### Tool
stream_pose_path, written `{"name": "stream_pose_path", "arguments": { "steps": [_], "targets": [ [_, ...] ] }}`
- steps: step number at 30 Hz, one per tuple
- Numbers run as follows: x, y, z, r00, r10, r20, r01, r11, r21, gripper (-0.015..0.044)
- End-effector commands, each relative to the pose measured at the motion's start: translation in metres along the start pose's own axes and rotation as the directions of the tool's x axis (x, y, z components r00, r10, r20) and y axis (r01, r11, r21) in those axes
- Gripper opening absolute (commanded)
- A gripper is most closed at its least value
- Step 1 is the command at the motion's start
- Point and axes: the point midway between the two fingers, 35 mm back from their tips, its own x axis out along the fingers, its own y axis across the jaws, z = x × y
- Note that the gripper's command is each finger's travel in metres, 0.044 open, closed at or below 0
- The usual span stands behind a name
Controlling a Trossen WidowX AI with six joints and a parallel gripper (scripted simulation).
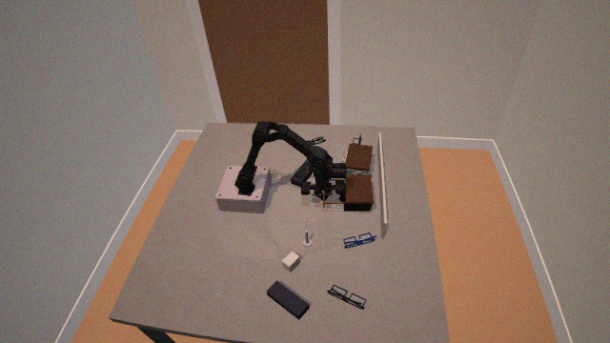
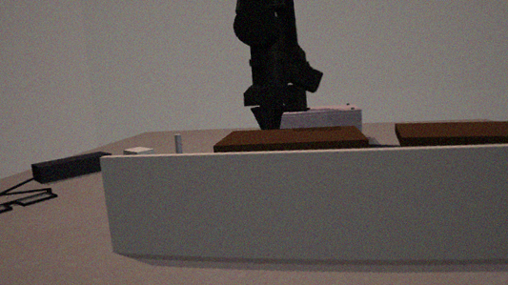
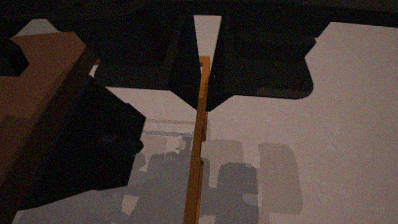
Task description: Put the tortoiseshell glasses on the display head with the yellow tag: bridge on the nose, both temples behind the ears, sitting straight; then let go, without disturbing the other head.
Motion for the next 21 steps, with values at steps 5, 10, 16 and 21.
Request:
{"name": "stream_pose_path", "arguments": {
  "steps": [5,10,16,21],
  "targets": [
    [0.000,-0.013,0.000,1.000,-0.003,-0.002,0.003,1.000,0.002,0.0000],
    [0.000,-0.021,0.000,1.000,-0.003,-0.002,0.003,1.000,0.002,0.0000],
    [0.000,-0.030,0.000,1.000,-0.004,-0.002,0.004,1.000,0.002,0.0000],
    [0.000,-0.038,0.000,1.000,-0.005,-0.002,0.005,1.000,0.002,0.0000]
  ]
}}
